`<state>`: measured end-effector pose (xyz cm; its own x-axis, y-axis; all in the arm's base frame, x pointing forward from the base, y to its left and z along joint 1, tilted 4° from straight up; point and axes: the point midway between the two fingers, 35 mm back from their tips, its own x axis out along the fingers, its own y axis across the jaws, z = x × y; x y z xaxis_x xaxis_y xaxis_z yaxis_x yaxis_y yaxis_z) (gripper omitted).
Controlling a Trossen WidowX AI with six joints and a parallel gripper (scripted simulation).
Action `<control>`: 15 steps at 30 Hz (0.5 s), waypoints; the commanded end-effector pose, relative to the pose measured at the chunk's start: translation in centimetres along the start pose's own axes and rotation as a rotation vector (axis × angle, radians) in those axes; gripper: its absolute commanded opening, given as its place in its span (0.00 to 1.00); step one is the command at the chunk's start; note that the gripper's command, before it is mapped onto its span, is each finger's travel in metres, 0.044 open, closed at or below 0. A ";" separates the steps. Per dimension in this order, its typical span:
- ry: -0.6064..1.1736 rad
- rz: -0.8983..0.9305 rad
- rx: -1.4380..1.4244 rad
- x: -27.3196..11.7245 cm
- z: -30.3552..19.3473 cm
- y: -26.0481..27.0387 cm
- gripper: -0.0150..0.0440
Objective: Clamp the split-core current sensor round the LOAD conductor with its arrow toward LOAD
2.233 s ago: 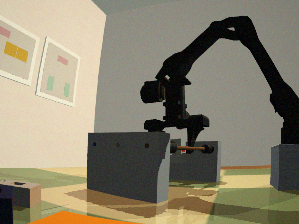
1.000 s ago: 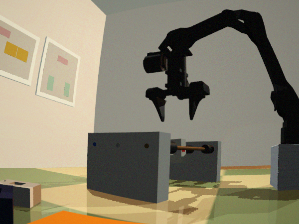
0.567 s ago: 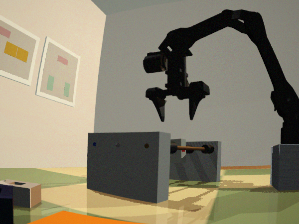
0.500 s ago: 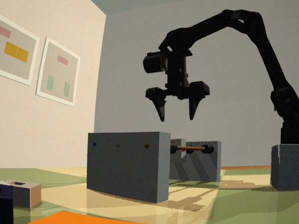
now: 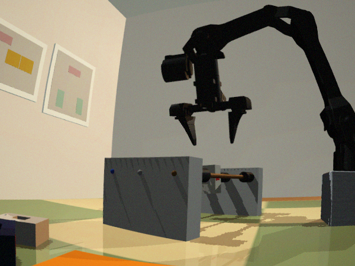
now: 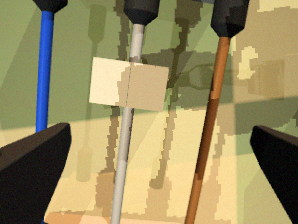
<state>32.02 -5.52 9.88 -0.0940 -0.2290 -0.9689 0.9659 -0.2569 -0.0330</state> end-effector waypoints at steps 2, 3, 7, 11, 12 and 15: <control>-0.257 0.040 -0.159 -0.1 -3.3 -2.6 1.00; -0.313 0.063 -0.192 -0.3 -3.9 -3.1 1.00; -0.525 0.192 -0.325 -1.4 -6.2 -4.7 1.00; -0.704 0.370 -0.451 -3.0 -8.5 -6.2 1.00; -0.725 0.396 -0.467 -3.2 -8.8 -6.4 1.00; -0.732 0.405 -0.473 -3.3 -9.0 -6.5 1.00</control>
<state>28.41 5.17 10.77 0.2544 -0.7685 -0.5871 0.9522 0.3051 0.0132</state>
